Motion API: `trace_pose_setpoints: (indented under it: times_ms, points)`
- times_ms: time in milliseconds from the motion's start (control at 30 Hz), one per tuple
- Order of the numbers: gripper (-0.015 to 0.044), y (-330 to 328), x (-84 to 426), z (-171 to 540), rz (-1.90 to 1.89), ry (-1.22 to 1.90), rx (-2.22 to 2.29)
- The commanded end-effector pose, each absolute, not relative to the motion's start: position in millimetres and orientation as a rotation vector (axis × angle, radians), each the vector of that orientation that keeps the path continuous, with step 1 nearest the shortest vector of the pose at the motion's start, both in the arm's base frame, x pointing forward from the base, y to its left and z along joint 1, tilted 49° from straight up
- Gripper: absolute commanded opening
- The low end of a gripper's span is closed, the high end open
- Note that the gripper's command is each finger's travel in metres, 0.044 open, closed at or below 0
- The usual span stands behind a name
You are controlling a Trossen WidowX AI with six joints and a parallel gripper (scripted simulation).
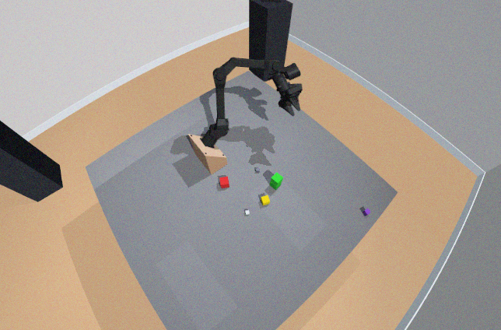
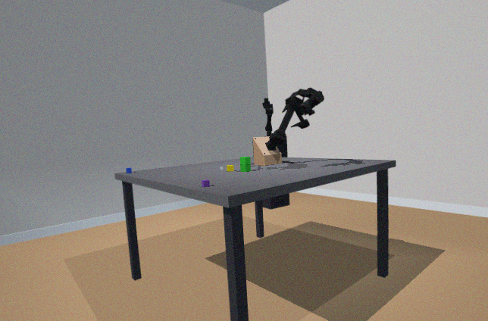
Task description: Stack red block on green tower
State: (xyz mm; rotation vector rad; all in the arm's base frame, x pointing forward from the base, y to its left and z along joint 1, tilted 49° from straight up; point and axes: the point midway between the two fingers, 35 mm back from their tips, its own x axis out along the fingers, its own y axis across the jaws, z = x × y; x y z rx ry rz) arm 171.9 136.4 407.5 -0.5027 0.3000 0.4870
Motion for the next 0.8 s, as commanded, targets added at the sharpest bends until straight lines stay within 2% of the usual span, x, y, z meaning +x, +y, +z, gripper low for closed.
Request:
trace_pose_setpoints:
  times_ms: [0, 367, 767]
  points:
    - [0.0440, 145.7, 190.8, 381.0, 0.468, 0.392, -0.550]
    - [0.0440, 140.5, 244.5, 297.7, 0.410, 0.696, -0.595]
    - [0.0440, 101.4, 279.4, 193.8, 0.399, 1.097, -0.502]
